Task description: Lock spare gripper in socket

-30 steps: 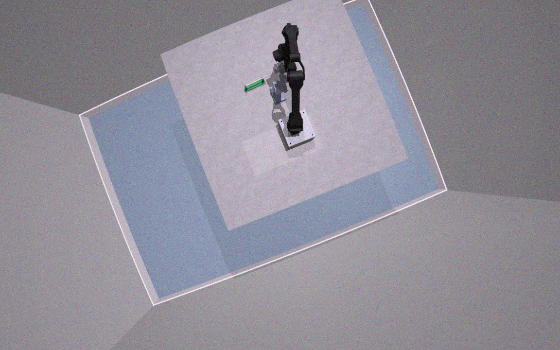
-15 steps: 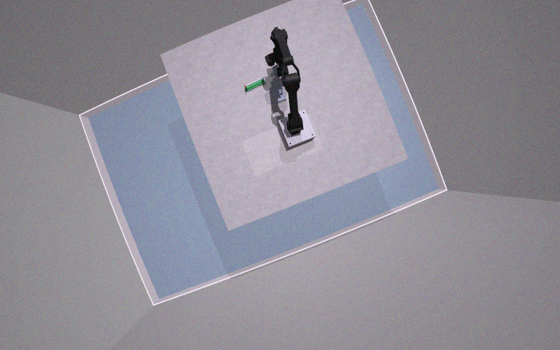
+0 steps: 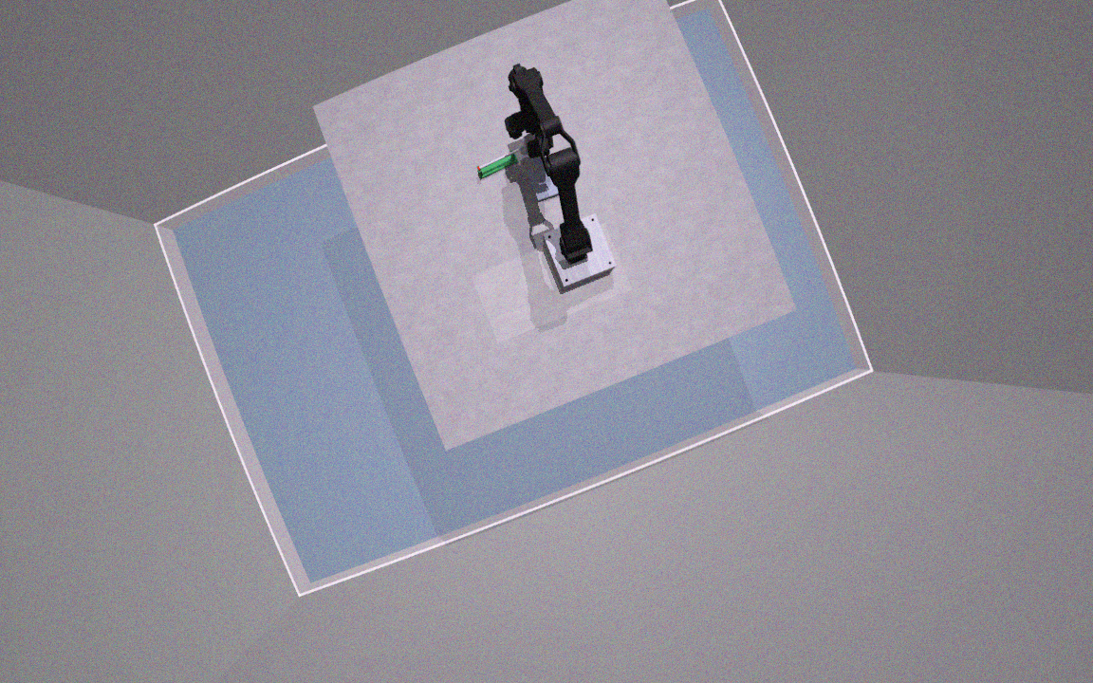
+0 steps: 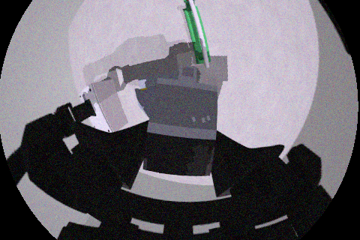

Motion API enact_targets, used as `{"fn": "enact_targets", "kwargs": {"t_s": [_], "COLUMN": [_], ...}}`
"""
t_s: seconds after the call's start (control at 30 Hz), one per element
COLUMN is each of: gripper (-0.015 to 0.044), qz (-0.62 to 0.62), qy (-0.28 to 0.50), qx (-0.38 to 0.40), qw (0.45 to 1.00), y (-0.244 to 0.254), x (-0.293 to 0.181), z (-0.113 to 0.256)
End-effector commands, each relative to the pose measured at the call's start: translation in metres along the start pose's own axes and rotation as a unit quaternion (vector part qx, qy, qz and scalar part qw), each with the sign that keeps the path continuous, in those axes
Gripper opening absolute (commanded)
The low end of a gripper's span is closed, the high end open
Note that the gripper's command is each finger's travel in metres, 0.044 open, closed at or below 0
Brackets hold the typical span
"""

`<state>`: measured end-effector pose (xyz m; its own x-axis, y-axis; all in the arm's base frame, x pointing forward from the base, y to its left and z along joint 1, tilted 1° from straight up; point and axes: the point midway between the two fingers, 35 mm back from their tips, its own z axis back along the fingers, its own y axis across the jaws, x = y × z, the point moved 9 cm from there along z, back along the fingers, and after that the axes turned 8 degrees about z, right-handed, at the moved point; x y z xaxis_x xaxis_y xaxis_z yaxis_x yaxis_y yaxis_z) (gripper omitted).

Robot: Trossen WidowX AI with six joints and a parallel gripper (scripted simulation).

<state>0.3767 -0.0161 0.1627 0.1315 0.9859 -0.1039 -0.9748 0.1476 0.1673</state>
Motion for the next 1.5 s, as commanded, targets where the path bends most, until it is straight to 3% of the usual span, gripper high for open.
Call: {"fn": "enact_targets", "kwargs": {"t_s": [0.0,1.47], "gripper": [0.0,0.0], "qz": [0.002,-0.065], "qy": [0.012,0.226], "qx": [-0.018,-0.06], "qw": [1.0,0.97], "y": [0.004,0.1], "x": [0.015,0.105], "z": [0.003,-0.02]}}
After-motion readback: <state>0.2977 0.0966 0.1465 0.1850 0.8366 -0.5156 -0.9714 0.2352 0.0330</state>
